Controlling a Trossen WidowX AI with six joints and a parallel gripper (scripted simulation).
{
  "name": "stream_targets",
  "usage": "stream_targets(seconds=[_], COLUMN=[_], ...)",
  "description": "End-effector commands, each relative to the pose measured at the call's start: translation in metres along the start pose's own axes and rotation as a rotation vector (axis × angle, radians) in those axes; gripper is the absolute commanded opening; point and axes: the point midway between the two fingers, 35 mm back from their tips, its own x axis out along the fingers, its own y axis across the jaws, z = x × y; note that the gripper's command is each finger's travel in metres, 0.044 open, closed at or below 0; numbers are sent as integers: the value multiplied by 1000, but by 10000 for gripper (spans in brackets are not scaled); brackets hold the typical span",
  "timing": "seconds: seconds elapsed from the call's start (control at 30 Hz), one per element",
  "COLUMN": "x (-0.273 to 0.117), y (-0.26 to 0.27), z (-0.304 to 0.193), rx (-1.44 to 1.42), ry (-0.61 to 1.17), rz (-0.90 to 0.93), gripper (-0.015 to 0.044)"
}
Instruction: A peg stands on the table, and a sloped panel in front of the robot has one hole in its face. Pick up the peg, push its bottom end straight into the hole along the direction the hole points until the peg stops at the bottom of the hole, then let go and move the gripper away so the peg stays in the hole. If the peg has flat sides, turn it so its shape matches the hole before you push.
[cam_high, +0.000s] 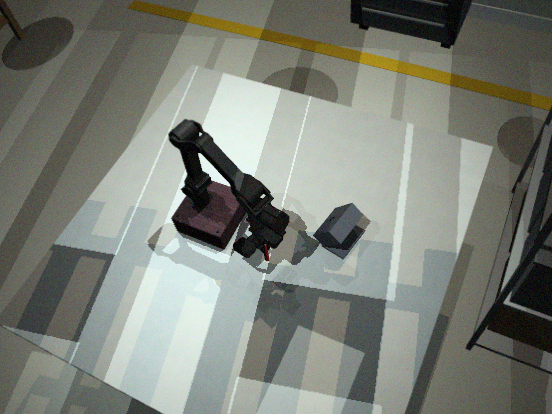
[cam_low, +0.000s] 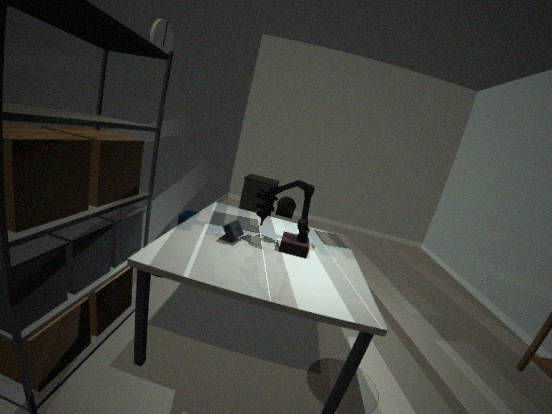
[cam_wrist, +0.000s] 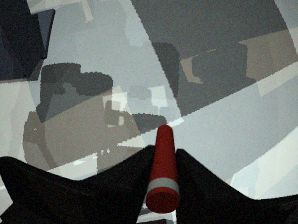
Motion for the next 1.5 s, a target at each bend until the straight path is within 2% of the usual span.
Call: stream_targets(seconds=[0.0, 1.47], x=[1, -7], y=[5, 60], z=[-1, 7], rx=[-35, -323], ry=[-8, -184], rz=[-10, -78], gripper=[0, 0])
